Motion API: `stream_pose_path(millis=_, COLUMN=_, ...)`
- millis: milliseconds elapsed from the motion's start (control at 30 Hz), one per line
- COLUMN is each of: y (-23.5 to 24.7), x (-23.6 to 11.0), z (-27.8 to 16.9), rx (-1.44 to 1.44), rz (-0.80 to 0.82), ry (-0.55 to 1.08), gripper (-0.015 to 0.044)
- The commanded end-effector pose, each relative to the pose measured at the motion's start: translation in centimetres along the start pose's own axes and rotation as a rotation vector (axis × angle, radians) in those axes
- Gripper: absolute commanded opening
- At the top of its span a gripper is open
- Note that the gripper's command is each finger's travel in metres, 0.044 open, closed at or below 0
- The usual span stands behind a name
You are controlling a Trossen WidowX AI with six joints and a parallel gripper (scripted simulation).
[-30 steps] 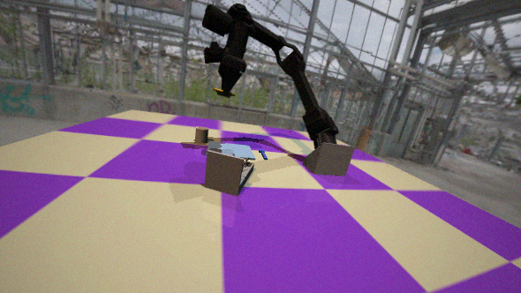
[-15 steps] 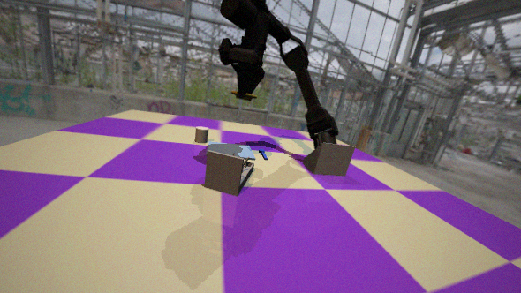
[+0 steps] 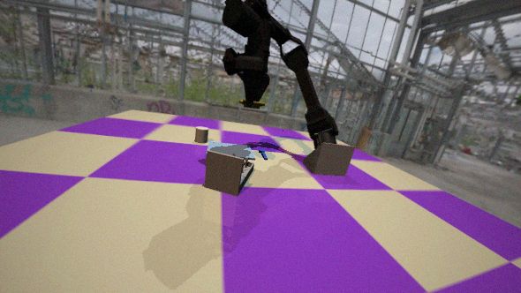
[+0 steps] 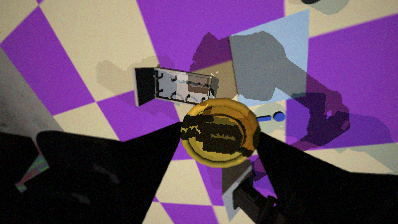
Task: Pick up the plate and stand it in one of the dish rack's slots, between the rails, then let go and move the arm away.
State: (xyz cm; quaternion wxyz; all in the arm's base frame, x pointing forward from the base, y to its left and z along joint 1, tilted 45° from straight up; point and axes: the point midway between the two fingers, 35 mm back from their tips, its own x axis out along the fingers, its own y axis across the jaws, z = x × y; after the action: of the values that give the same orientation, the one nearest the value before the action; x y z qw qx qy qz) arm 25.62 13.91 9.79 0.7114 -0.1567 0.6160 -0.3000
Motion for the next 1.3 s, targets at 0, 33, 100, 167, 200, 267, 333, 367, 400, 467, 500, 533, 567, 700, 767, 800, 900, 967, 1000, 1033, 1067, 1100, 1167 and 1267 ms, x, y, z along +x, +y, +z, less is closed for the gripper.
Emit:
stream_pose_path(millis=0, y=-0.1, x=1.2, z=-0.2, rx=-0.057, rz=0.035, ry=0.057, gripper=0.0)
stream_pose_path(millis=33, y=-0.1, x=1.5, z=-0.2, rx=-0.075, rz=0.047, ry=0.071, gripper=0.0)
stream_pose_path(millis=100, y=0.0, x=2.0, z=-0.3, rx=-0.111, rz=0.074, ry=0.097, gripper=0.0)
stream_pose_path(millis=167, y=0.1, x=2.5, z=-0.4, rx=-0.146, rz=0.102, ry=0.121, gripper=0.0)
stream_pose_path(millis=200, y=0.1, x=2.8, z=-0.4, rx=-0.164, rz=0.117, ry=0.132, gripper=0.0)
stream_pose_path(millis=267, y=0.2, x=3.3, z=-0.5, rx=-0.199, rz=0.148, ry=0.153, gripper=0.0)
stream_pose_path(millis=333, y=0.3, x=3.8, z=-0.5, rx=-0.235, rz=0.18, ry=0.171, gripper=0.0)
stream_pose_path(millis=367, y=0.3, x=4.0, z=-0.6, rx=-0.252, rz=0.197, ry=0.178, gripper=0.0)
stream_pose_path(millis=400, y=0.4, x=4.3, z=-0.6, rx=-0.27, rz=0.214, ry=0.184, gripper=0.0)
stream_pose_path(millis=467, y=0.5, x=4.7, z=-0.6, rx=-0.305, rz=0.248, ry=0.195, gripper=0.0)
stream_pose_path(millis=500, y=0.5, x=4.9, z=-0.7, rx=-0.323, rz=0.266, ry=0.2, gripper=0.0)
stream_pose_path(millis=533, y=0.6, x=5.1, z=-0.7, rx=-0.34, rz=0.284, ry=0.203, gripper=0.0)
stream_pose_path(millis=567, y=0.6, x=5.3, z=-0.7, rx=-0.357, rz=0.302, ry=0.207, gripper=0.0)
stream_pose_path(millis=700, y=0.8, x=6.1, z=-0.7, rx=-0.426, rz=0.377, ry=0.214, gripper=0.0)
stream_pose_path(millis=767, y=0.9, x=6.5, z=-0.8, rx=-0.459, rz=0.416, ry=0.216, gripper=0.0)
stream_pose_path(millis=800, y=0.9, x=6.7, z=-0.8, rx=-0.476, rz=0.436, ry=0.215, gripper=0.0)
stream_pose_path(millis=900, y=1.0, x=7.3, z=-0.8, rx=-0.525, rz=0.495, ry=0.21, gripper=0.0)
stream_pose_path(millis=967, y=1.1, x=7.6, z=-0.8, rx=-0.557, rz=0.536, ry=0.202, gripper=0.0)
stream_pose_path(millis=1000, y=1.1, x=7.8, z=-0.8, rx=-0.573, rz=0.556, ry=0.197, gripper=0.0)
stream_pose_path(millis=1033, y=1.1, x=7.9, z=-0.8, rx=-0.589, rz=0.576, ry=0.192, gripper=0.0)
stream_pose_path(millis=1067, y=1.2, x=8.1, z=-0.8, rx=-0.604, rz=0.596, ry=0.185, gripper=0.0)
stream_pose_path(millis=1100, y=1.2, x=8.2, z=-0.8, rx=-0.62, rz=0.616, ry=0.178, gripper=0.0)
stream_pose_path(millis=1167, y=1.2, x=8.5, z=-0.8, rx=-0.651, rz=0.655, ry=0.162, gripper=0.0)
stream_pose_path(millis=1267, y=1.3, x=9.0, z=-0.7, rx=-0.696, rz=0.714, ry=0.132, gripper=0.0)
